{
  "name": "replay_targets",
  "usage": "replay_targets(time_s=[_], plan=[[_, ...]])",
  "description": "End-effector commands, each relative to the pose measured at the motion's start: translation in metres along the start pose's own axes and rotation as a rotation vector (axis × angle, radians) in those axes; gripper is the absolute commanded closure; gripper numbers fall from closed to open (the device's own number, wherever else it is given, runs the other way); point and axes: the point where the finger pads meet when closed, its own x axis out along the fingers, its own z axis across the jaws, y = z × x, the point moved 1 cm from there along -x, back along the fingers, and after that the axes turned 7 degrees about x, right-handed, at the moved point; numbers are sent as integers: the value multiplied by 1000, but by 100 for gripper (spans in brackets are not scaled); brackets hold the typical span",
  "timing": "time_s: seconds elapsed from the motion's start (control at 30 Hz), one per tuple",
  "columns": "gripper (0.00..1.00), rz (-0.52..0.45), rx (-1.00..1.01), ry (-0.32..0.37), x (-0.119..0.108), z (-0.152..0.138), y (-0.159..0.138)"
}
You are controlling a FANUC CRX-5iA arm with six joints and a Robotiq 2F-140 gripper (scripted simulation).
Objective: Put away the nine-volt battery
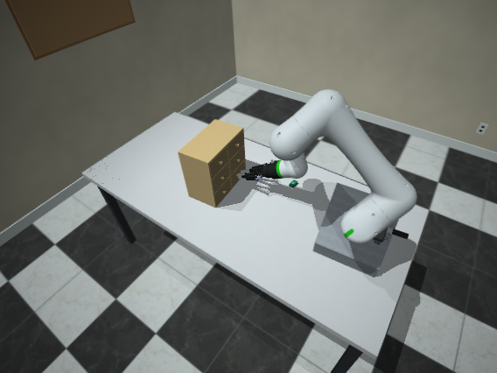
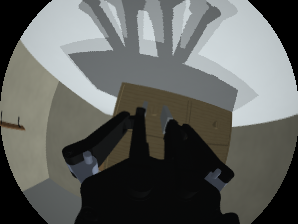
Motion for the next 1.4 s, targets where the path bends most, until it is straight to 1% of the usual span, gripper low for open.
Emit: replay_targets(time_s=[0.0, 0.53, 0.57, 1.37], plan=[[80, 0, 0, 0, 0, 0, 0], [80, 0, 0, 0, 0, 0, 0], [92, 0, 0, 0, 0, 0, 0], [92, 0, 0, 0, 0, 0, 0]])
